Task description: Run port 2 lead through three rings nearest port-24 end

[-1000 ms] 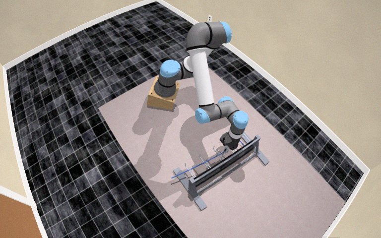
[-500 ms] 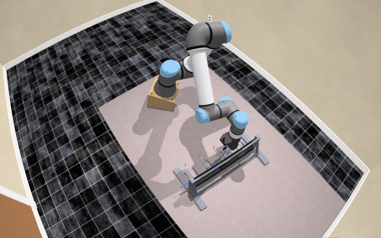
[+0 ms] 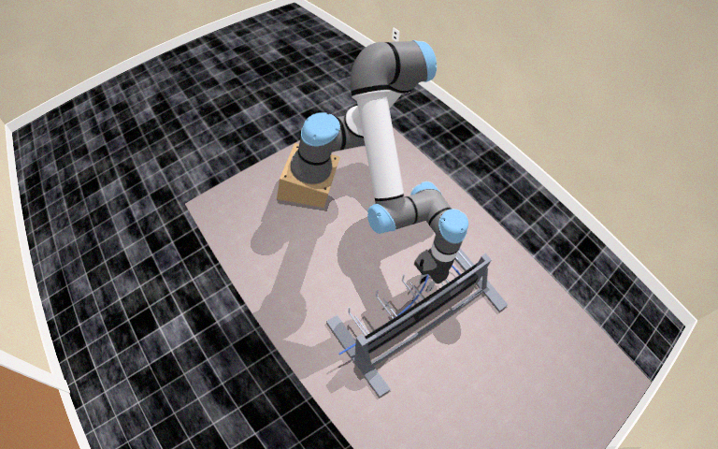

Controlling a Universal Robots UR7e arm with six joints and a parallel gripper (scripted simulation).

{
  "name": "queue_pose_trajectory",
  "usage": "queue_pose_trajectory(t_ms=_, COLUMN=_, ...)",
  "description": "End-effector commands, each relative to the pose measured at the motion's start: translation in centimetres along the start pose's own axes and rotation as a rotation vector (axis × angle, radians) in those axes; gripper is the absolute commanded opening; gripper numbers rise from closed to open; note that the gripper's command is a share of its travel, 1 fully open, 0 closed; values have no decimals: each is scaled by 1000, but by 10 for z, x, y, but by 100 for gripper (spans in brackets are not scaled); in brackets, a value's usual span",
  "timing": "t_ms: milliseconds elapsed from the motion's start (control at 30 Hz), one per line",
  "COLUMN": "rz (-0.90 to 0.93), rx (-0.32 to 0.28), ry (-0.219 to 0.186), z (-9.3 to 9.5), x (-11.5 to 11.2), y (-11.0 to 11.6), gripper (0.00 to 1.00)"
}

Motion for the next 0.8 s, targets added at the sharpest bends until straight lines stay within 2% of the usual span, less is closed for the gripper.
queue_pose_trajectory(t_ms=0, rz=-1, rx=0, ry=-2, z=-1, x=-1, y=0, gripper=67)
queue_pose_trajectory(t_ms=333, rz=-1, rx=0, ry=-2, z=-7, x=-1, y=0, gripper=67)
queue_pose_trajectory(t_ms=567, rz=-1, rx=0, ry=-2, z=-25, x=-1, y=0, gripper=67)
queue_pose_trajectory(t_ms=633, rz=-1, rx=0, ry=-2, z=-25, x=-1, y=0, gripper=67)
queue_pose_trajectory(t_ms=767, rz=-1, rx=0, ry=-2, z=-39, x=0, y=0, gripper=67)
Point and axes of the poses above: the point where the finger pads meet when closed, its own z axis out along the fingers, its own x axis across the jaws, y = z × x, the point moved 7 cm from there along -z, back along the fingers, and after that the axes turned 12 degrees about -z, right-handed, at the moved point
